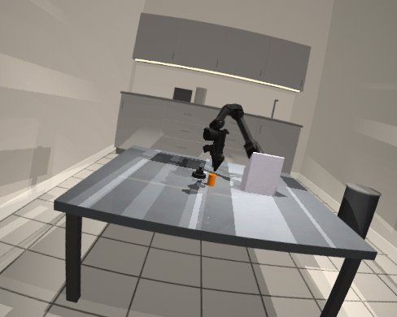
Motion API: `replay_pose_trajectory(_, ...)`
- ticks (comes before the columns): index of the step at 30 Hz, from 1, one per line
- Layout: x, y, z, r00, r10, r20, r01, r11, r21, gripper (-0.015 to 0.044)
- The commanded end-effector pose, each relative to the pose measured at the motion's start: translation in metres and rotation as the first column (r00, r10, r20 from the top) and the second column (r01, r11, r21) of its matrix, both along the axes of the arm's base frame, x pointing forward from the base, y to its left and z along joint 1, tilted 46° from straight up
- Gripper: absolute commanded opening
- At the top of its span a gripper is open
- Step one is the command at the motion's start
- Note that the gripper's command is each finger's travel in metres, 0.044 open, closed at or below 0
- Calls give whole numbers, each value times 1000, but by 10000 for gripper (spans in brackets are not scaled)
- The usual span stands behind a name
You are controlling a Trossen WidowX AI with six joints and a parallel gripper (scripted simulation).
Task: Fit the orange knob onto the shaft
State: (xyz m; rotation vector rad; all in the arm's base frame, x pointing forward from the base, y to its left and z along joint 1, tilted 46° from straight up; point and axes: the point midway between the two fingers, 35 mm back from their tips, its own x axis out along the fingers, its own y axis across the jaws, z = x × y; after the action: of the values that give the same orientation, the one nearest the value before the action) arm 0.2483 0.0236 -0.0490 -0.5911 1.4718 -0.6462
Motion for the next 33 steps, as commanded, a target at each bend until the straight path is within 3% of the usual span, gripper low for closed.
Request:
replay_pose_trajectory(1,0,-12,-10,1000,2,1,-2,1000,-6,440)
replay_pose_trajectory(33,2,-44,-42,1000,3,1,-3,1000,-5,440)
